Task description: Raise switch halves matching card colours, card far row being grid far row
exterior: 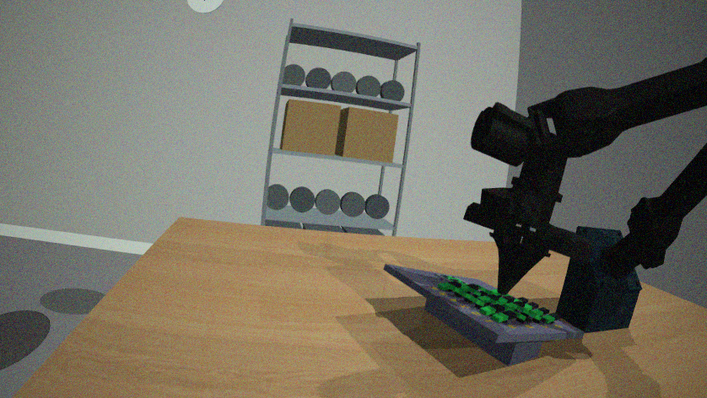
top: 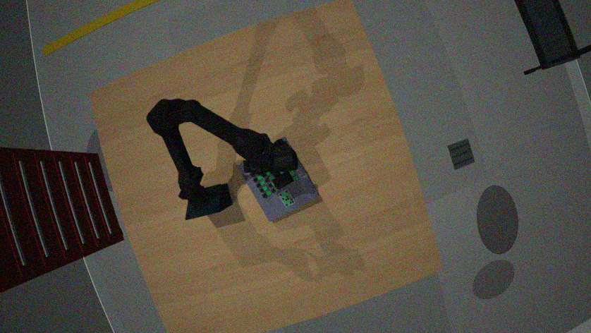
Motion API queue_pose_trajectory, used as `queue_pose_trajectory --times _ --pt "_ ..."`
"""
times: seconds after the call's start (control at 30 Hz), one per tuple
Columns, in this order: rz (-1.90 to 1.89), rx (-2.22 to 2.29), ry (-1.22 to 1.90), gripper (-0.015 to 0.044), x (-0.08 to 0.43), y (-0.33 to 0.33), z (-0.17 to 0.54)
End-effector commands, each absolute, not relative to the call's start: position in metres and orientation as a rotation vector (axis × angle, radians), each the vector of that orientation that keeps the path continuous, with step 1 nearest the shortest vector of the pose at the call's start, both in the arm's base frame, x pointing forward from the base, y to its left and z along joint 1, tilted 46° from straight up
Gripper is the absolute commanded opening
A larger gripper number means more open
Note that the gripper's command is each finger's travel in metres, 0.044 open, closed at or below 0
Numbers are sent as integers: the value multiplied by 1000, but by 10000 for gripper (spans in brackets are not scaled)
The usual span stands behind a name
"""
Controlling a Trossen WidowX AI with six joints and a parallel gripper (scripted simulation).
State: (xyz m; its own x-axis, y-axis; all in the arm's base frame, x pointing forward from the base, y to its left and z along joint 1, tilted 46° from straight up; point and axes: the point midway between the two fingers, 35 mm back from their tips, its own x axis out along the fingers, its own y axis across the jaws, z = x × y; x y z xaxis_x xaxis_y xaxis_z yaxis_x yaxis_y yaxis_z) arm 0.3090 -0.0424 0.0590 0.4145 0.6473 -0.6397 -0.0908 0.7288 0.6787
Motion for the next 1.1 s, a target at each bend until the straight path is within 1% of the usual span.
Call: queue_pose_trajectory --times 0.0,1.07 --pt "501 624 1055 0 309 -38 55" --pt "501 624 1054 0 313 -32 49"
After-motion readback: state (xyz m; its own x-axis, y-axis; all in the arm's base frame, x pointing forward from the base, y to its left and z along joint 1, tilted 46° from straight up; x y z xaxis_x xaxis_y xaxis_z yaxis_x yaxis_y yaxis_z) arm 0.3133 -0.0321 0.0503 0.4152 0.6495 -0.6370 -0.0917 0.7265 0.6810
